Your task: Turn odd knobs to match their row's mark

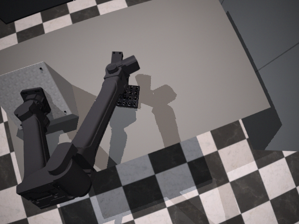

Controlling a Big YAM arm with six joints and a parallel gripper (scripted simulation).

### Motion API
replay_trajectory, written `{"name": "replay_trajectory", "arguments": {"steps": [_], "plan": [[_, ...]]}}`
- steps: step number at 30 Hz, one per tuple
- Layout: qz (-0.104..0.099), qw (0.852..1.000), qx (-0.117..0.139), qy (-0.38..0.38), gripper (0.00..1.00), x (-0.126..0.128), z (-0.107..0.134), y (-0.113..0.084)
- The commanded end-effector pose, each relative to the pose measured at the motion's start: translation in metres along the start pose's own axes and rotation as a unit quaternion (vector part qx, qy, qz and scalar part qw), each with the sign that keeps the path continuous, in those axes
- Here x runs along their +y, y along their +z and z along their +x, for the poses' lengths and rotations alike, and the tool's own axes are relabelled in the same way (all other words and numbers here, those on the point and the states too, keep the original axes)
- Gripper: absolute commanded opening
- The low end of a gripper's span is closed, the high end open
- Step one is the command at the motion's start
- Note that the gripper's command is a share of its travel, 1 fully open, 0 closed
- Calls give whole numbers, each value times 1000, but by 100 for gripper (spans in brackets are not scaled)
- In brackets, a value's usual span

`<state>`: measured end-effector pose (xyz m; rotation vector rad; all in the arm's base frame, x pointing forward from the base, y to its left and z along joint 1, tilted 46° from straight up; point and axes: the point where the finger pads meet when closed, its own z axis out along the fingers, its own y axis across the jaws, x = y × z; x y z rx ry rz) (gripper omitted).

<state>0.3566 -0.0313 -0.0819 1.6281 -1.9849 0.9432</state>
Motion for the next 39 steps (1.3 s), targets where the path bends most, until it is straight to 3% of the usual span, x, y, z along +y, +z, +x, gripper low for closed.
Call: {"name": "replay_trajectory", "arguments": {"steps": [1, 39], "plan": [[15, 1000, -9, 18, 19, -18, 2, -7], [18, 1000, -11, 22, 19, -25, 0, -8]]}}
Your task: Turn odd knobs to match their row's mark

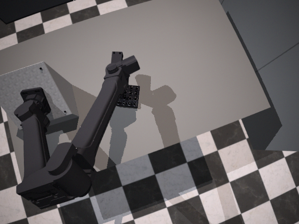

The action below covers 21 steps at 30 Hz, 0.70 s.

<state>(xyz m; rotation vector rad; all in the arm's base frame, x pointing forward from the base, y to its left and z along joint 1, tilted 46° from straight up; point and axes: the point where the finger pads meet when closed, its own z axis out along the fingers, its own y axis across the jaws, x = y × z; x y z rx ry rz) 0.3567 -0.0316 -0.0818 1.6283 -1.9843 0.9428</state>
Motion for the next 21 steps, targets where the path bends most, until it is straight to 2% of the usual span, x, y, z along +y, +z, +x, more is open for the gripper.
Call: {"name": "replay_trajectory", "arguments": {"steps": [1, 13, 21], "plan": [[18, 1000, -11, 22, 19, -25, 0, -8], [18, 1000, -10, 22, 19, -25, 0, -7], [6, 1000, -4, 9, 19, -12, -2, 5]]}}
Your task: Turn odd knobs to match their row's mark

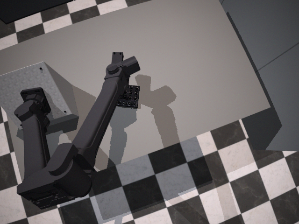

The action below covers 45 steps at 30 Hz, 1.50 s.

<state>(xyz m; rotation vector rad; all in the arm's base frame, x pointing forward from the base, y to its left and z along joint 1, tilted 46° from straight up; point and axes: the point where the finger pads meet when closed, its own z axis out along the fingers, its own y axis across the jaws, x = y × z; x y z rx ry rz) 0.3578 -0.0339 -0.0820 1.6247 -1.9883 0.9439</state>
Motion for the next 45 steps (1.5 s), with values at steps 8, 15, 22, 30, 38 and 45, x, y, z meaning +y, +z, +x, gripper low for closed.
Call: {"name": "replay_trajectory", "arguments": {"steps": [8, 15, 22, 30, 38, 45], "plan": [[4, 1000, -2, 5, 19, -6, 0, 9], [2, 1000, -1, 2, 19, -3, 0, 14], [9, 1000, -5, 3, 19, -8, -2, 9], [9, 1000, -5, 4, 19, -8, -2, 9], [9, 1000, -5, 4, 19, -8, -2, 9], [9, 1000, -5, 4, 19, -8, -2, 9]]}}
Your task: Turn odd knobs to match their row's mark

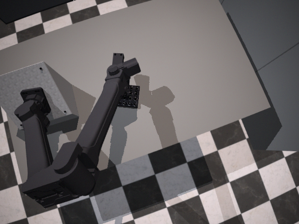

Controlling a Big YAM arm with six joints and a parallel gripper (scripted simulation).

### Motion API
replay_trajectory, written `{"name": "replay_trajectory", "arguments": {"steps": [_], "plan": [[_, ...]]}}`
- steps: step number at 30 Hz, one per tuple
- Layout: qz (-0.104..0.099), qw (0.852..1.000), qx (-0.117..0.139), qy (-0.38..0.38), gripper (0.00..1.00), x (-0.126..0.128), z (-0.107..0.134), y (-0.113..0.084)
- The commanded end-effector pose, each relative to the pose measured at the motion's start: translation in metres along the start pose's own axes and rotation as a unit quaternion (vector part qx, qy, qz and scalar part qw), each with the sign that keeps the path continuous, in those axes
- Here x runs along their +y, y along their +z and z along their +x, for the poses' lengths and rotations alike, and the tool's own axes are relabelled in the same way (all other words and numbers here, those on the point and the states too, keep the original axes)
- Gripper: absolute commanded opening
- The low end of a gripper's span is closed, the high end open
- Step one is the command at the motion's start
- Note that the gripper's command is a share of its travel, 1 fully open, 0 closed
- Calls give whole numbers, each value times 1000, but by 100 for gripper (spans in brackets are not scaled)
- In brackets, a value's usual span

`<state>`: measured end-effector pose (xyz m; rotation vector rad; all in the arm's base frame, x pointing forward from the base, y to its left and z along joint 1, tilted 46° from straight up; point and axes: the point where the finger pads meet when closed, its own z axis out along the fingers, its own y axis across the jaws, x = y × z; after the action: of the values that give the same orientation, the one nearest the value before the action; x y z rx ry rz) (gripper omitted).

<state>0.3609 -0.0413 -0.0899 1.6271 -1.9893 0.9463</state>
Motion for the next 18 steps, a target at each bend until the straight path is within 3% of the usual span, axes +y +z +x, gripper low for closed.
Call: {"name": "replay_trajectory", "arguments": {"steps": [1, 10, 11, 18], "plan": [[8, 1000, -4, 4, 19, -6, -1, -2], [8, 1000, -4, 4, 19, -6, -1, -2], [8, 1000, -4, 4, 8, -6, -1, -2], [8, 1000, -4, 4, 8, -6, -1, -2]]}}
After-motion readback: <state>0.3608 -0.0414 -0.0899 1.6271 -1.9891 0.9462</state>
